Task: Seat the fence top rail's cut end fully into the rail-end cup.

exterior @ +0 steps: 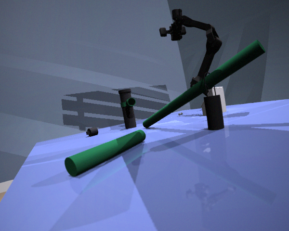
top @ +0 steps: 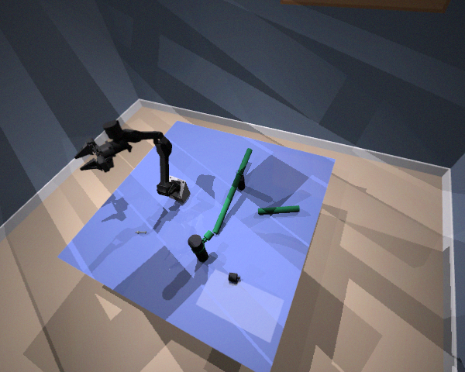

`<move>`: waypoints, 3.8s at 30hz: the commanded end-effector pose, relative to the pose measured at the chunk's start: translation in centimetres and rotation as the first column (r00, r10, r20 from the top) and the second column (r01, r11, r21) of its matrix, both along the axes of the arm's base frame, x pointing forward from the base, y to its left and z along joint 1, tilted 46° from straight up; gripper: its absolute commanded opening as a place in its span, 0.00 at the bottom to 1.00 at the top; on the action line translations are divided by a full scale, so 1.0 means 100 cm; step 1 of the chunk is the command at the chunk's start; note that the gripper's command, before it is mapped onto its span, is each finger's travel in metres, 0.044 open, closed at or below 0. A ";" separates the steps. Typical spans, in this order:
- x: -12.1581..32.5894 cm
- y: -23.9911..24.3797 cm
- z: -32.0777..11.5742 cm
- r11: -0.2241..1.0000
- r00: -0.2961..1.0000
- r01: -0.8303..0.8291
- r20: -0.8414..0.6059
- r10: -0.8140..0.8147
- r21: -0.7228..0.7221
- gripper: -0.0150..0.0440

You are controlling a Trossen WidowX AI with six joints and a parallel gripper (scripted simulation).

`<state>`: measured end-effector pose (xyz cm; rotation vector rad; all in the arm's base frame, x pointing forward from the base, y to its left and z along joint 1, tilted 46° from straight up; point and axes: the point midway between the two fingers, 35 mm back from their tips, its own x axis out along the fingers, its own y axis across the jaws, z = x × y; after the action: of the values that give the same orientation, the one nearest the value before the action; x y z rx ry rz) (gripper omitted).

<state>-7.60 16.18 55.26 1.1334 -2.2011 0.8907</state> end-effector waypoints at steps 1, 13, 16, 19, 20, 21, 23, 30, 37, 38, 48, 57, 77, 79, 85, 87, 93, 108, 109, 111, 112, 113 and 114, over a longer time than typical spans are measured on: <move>-0.001 -0.002 0.000 1.000 1.000 0.003 -0.004 -0.003 0.007 0.98; -0.003 -0.177 0.010 0.856 0.939 -0.024 -0.284 0.197 0.516 1.00; 0.012 -0.218 0.002 0.786 0.891 0.024 -0.370 0.264 0.618 1.00; 0.032 -0.255 -0.008 0.715 0.821 0.090 -0.458 0.340 0.694 1.00; 0.040 -0.267 -0.012 0.692 0.793 0.116 -0.486 0.368 0.713 1.00; 0.051 -0.279 -0.017 0.667 0.755 0.147 -0.518 0.402 0.731 1.00; 0.075 -0.303 -0.029 0.619 0.661 0.218 -0.581 0.475 0.754 1.00; 0.174 -0.353 -0.085 0.562 0.192 0.484 -0.708 0.680 0.671 1.00; 0.261 -0.354 -0.135 0.658 -0.216 0.561 -0.679 0.702 0.502 1.00; 0.273 -0.351 -0.144 0.678 -0.287 0.574 -0.663 0.692 0.459 1.00; 0.384 -0.275 -0.252 0.947 -0.933 0.314 -0.205 0.295 -0.066 1.00; 0.421 -0.161 -0.358 0.791 -0.805 -0.465 0.562 -0.191 -0.398 1.00; 0.421 -0.163 -0.363 0.224 -0.112 -0.971 0.989 -0.098 -0.088 1.00; 0.420 -0.175 -0.354 0.150 -0.011 -0.989 0.999 -0.044 -0.004 1.00; 0.416 -0.210 -0.328 -0.037 0.266 -0.961 0.949 0.168 0.275 1.00; 0.413 -0.222 -0.319 -0.081 0.343 -0.925 0.906 0.249 0.372 1.00; 0.407 -0.242 -0.303 -0.131 0.453 -0.833 0.799 0.395 0.537 1.00; 0.407 -0.254 -0.315 -0.132 0.454 -0.833 0.800 0.392 0.537 1.00; 0.407 -0.259 -0.321 -0.132 0.454 -0.833 0.800 0.392 0.537 1.00; 0.405 -0.272 -0.333 -0.131 0.453 -0.834 0.800 0.393 0.537 1.00; 0.404 -0.278 -0.339 -0.131 0.452 -0.834 0.800 0.395 0.536 1.00; 0.403 -0.282 -0.342 -0.130 0.452 -0.834 0.799 0.396 0.536 1.00; 0.402 -0.283 -0.344 -0.130 0.452 -0.834 0.799 0.397 0.536 1.00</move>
<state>32.81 -11.34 21.73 3.1667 -2.3519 -0.2284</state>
